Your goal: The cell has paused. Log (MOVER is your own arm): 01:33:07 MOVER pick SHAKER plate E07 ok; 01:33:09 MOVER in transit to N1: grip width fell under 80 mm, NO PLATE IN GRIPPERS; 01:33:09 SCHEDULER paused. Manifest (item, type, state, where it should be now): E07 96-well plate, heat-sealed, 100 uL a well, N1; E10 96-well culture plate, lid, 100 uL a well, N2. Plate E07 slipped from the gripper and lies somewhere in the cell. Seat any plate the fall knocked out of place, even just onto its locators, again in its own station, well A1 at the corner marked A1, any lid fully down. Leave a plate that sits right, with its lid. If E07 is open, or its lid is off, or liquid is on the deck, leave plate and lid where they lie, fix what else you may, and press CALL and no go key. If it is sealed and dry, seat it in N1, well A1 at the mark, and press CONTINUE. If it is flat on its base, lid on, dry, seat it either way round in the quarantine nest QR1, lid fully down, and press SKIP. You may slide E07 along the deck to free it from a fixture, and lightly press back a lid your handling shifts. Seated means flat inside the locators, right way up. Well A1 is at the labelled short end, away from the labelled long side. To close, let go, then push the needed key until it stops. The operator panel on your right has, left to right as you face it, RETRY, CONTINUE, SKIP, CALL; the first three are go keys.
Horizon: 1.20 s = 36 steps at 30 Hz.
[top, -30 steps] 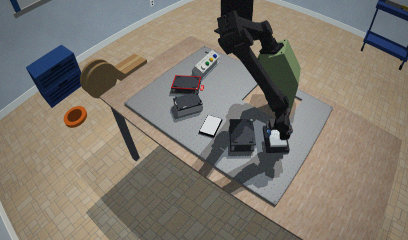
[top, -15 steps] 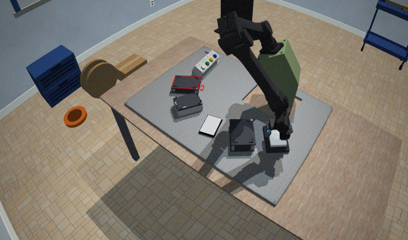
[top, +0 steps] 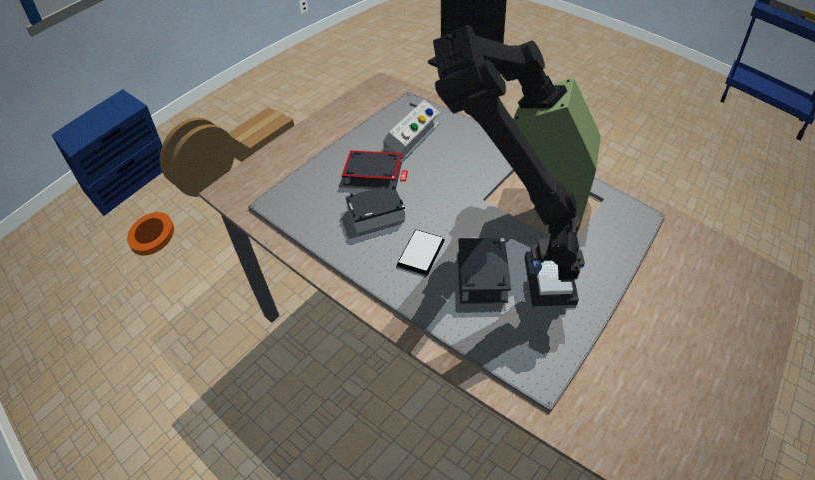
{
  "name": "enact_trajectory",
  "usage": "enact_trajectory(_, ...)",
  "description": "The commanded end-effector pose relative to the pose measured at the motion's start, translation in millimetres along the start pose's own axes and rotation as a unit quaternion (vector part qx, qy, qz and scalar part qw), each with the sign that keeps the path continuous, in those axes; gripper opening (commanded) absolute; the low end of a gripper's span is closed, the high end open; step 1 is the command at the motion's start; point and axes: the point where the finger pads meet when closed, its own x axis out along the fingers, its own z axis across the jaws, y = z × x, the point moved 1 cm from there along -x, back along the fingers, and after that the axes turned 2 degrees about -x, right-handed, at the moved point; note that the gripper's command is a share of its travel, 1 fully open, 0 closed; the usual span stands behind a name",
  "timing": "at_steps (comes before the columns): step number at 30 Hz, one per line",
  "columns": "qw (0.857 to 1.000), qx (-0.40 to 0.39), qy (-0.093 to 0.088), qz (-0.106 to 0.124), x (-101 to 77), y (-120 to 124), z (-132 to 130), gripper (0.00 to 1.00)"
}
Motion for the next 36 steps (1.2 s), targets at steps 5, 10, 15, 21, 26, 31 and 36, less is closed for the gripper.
enact_trajectory(5,1.0,-0.001,0.002,-0.002,5.8,-0.8,-1.8,0.0)
enact_trajectory(10,1.0,-0.001,0.001,-0.001,6.6,1.2,-1.8,0.0)
enact_trajectory(15,1.0,-0.002,0.002,-0.007,-0.5,-4.2,-1.8,0.0)
enact_trajectory(21,1.0,-0.002,0.002,-0.007,-0.4,-4.1,-1.8,1.0)
enact_trajectory(26,1.0,-0.002,0.002,-0.007,-0.4,-4.1,-1.8,1.0)
enact_trajectory(31,1.0,-0.002,0.002,-0.007,-0.4,-4.1,-1.8,1.0)
enact_trajectory(36,1.0,-0.002,0.002,-0.007,-0.4,-4.1,-1.8,1.0)
